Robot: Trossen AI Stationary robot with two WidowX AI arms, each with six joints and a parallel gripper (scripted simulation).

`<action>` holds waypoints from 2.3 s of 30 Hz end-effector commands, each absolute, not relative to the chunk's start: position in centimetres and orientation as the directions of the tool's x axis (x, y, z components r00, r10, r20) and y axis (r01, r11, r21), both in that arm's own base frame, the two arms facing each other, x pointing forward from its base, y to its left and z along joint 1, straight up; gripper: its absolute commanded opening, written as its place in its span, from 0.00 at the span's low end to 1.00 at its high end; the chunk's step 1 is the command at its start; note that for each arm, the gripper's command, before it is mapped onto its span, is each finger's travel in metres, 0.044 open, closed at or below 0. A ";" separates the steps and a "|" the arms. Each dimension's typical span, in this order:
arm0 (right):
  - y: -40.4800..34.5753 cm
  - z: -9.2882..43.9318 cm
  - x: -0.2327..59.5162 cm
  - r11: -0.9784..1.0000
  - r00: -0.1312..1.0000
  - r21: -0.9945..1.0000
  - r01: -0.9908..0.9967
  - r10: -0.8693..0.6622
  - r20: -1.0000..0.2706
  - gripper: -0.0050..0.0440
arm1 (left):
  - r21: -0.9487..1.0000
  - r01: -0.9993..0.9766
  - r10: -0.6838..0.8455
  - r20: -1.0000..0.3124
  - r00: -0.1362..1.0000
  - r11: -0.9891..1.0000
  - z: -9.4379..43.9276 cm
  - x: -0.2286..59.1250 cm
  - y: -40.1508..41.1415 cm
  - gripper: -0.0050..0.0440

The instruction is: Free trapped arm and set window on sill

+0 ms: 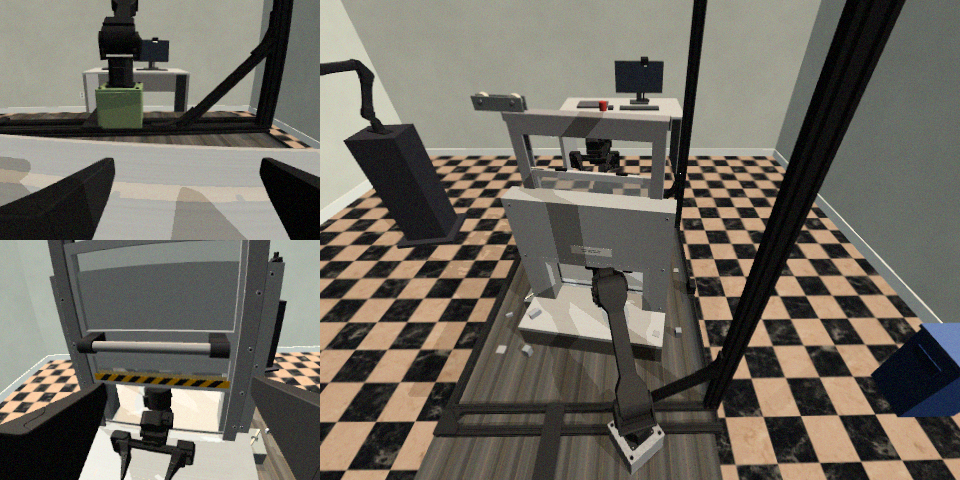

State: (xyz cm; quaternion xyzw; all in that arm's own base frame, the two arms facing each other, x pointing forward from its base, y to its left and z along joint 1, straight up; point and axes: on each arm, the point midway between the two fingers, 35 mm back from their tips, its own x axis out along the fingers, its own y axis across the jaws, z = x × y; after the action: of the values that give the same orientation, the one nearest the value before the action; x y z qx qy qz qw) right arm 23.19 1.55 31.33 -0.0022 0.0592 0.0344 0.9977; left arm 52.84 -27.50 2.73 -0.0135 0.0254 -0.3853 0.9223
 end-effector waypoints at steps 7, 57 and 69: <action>2.0 29.3 17.1 0.993 0.966 -0.001 -0.116 0.113 -0.231 0.92 | -0.053 0.710 -0.711 -0.035 0.702 0.703 2.8 52.9 -27.5 0.92; 6.7 21.6 31.6 0.998 0.992 -0.057 0.022 -0.029 -0.119 0.92 | -0.053 0.710 -0.711 -0.035 0.702 0.703 2.8 52.9 -27.5 0.92; 8.5 17.9 32.0 0.997 0.996 -0.033 0.076 -0.078 -0.049 0.92 | -0.053 0.710 -0.711 -0.035 0.702 0.703 2.8 52.9 -27.5 0.92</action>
State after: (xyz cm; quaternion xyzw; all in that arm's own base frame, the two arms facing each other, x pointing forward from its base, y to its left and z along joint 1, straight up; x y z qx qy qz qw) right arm 32.25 8.09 19.73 -0.0146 0.0247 -0.0309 0.9991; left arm 52.84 -27.50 2.71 -0.0126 0.0252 -0.3853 0.9223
